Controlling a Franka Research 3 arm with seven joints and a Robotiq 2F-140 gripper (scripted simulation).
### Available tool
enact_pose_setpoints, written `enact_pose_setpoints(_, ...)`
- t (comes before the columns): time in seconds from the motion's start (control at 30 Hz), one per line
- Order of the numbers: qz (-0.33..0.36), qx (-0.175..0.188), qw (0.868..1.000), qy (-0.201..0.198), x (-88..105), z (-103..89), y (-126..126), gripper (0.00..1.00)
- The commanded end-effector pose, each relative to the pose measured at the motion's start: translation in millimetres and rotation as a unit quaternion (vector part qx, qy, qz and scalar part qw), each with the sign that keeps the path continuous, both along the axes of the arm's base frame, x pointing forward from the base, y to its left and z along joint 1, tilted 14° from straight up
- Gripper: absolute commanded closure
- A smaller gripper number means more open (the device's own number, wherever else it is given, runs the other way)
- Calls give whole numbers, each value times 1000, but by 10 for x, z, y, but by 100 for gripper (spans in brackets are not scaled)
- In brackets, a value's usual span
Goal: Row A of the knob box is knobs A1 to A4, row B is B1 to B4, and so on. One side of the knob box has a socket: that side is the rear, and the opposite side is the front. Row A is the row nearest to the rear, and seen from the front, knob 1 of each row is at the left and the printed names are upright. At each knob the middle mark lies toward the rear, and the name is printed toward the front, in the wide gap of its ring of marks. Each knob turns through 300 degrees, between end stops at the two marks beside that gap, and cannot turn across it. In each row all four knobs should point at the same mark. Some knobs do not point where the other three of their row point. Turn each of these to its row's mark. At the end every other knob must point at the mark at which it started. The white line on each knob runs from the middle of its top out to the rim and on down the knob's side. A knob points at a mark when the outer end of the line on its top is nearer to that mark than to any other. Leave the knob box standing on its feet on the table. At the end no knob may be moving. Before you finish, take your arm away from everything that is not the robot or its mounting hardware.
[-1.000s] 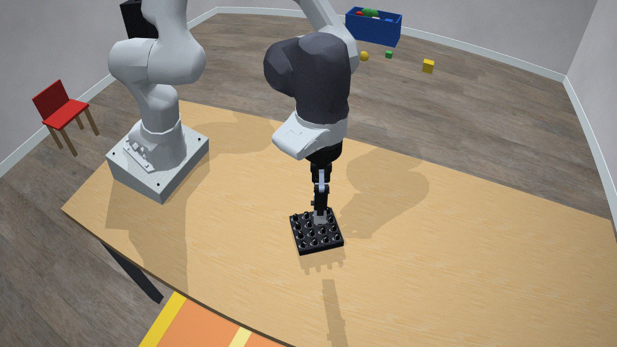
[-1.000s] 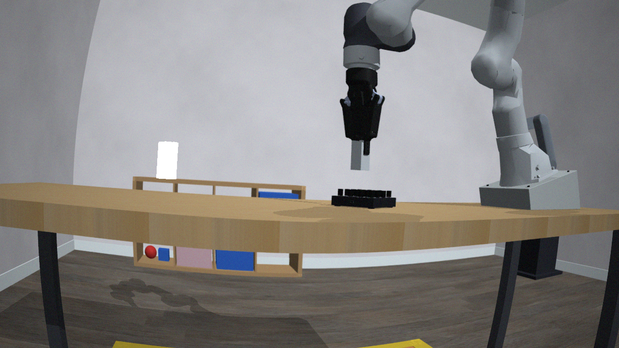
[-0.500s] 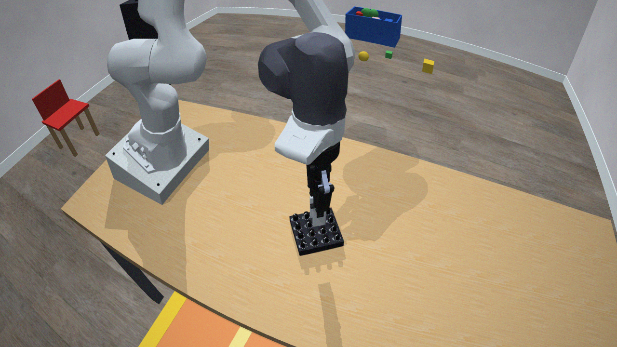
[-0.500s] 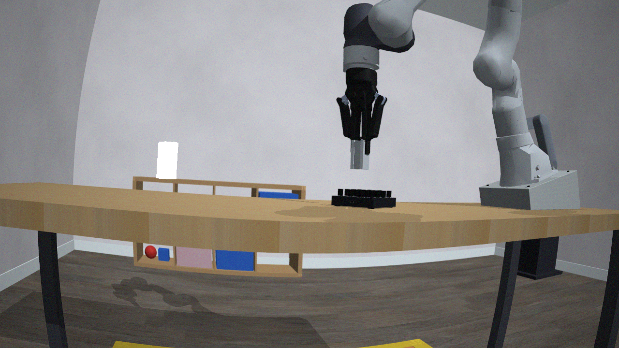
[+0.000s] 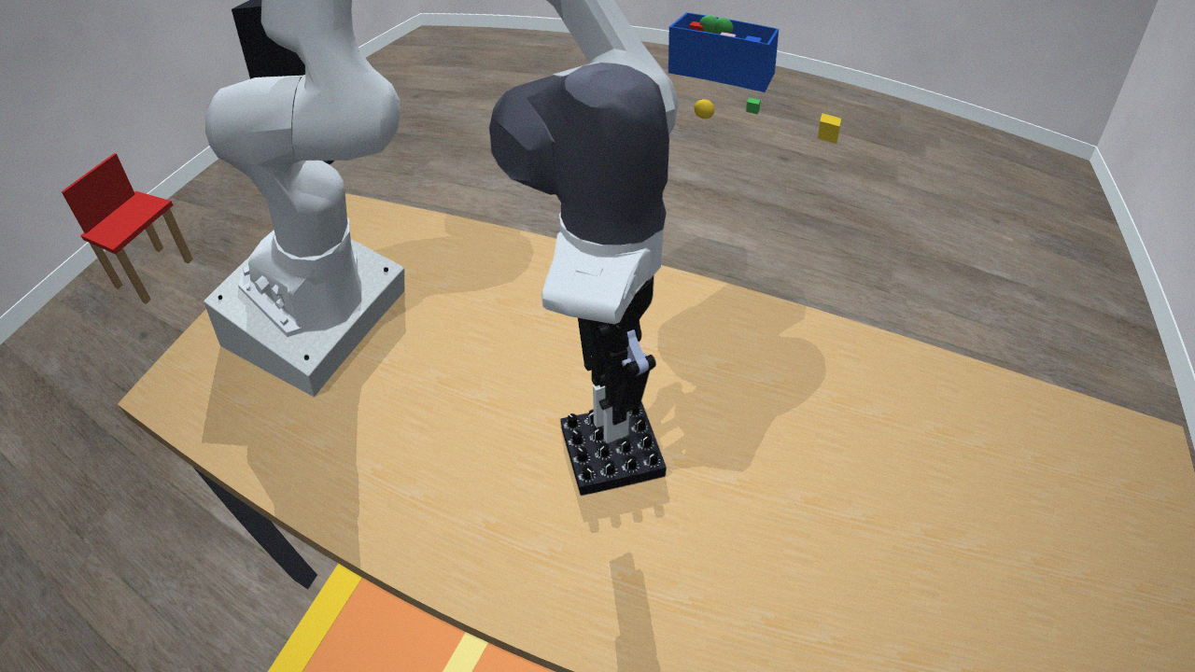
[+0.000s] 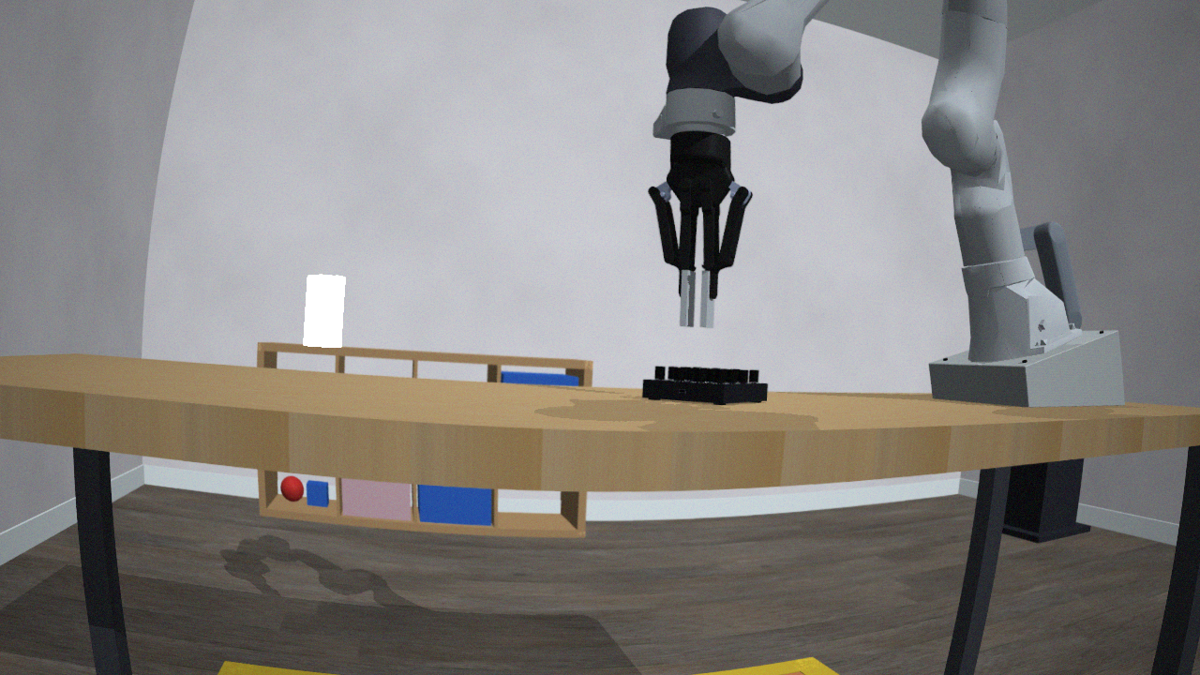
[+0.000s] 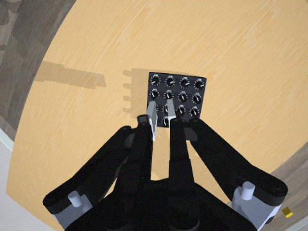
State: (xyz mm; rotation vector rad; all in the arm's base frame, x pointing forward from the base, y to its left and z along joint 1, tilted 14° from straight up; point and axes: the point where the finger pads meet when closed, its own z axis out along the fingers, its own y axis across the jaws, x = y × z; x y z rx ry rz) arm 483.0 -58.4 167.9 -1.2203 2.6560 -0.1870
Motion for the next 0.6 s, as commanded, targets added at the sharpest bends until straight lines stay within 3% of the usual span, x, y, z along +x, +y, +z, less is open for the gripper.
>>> enact_pose_setpoints(0.0, 76, -18, 997, -4, 0, 3, -35, 88)
enact_pose_setpoints(0.57, 201, -49, 978, 0, -34, 7, -107, 88)
